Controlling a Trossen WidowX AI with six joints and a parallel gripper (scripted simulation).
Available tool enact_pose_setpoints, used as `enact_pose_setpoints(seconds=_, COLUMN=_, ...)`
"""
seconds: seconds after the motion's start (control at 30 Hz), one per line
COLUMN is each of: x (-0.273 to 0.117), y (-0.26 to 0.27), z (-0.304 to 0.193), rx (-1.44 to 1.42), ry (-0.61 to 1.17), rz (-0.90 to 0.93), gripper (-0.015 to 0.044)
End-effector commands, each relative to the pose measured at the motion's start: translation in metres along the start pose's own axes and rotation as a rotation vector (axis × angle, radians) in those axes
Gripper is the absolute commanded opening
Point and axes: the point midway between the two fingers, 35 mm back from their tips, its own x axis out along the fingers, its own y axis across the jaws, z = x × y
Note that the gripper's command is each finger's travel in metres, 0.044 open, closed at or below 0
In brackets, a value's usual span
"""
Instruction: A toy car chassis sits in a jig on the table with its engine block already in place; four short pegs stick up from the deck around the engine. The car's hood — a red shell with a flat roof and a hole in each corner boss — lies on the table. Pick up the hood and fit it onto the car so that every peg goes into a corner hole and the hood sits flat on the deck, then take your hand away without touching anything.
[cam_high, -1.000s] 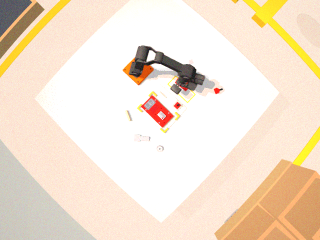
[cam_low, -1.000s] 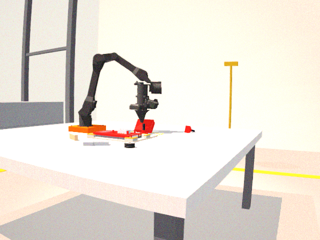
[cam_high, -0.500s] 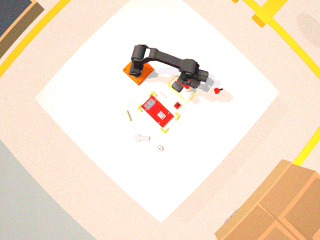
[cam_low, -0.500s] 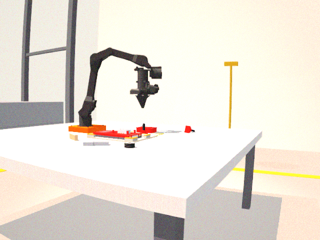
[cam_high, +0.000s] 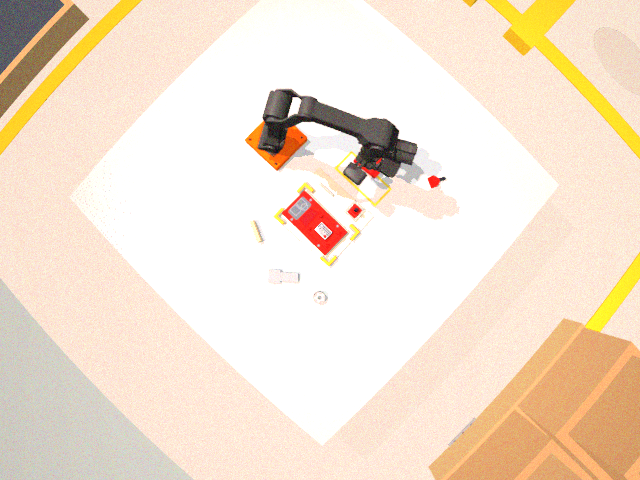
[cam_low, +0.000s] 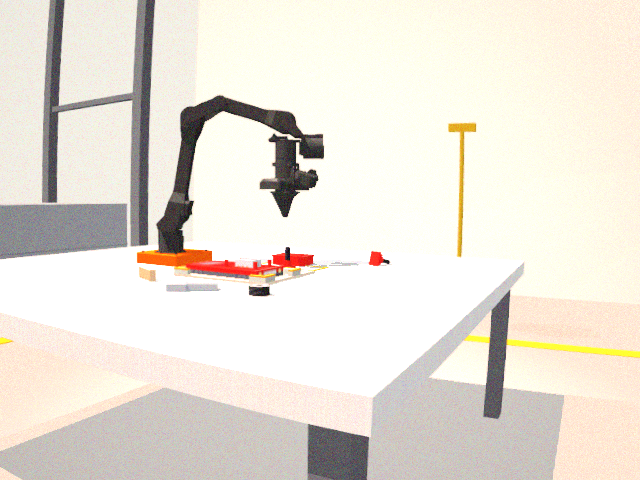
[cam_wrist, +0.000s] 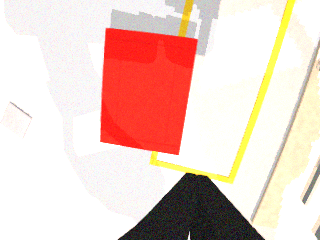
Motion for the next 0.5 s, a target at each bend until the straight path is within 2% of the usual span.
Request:
enact_pose_setpoints(seconds=0.0, x=0.0, y=0.0, z=0.0, rx=0.0, ry=-0.002, rz=0.001, gripper=0.0)
enact_pose_setpoints(seconds=0.03, x=0.0, y=0.0, z=0.0, rx=0.0, ry=-0.002, rz=0.001, gripper=0.0)
enact_pose_setpoints(seconds=0.23, x=0.047, y=0.037, z=0.004, rx=0.0, ry=0.01, rz=0.002, gripper=0.0157)
enact_pose_setpoints(seconds=0.47, x=0.049, y=0.039, z=0.005, rx=0.001, ry=0.01, rz=0.002, gripper=0.0341)
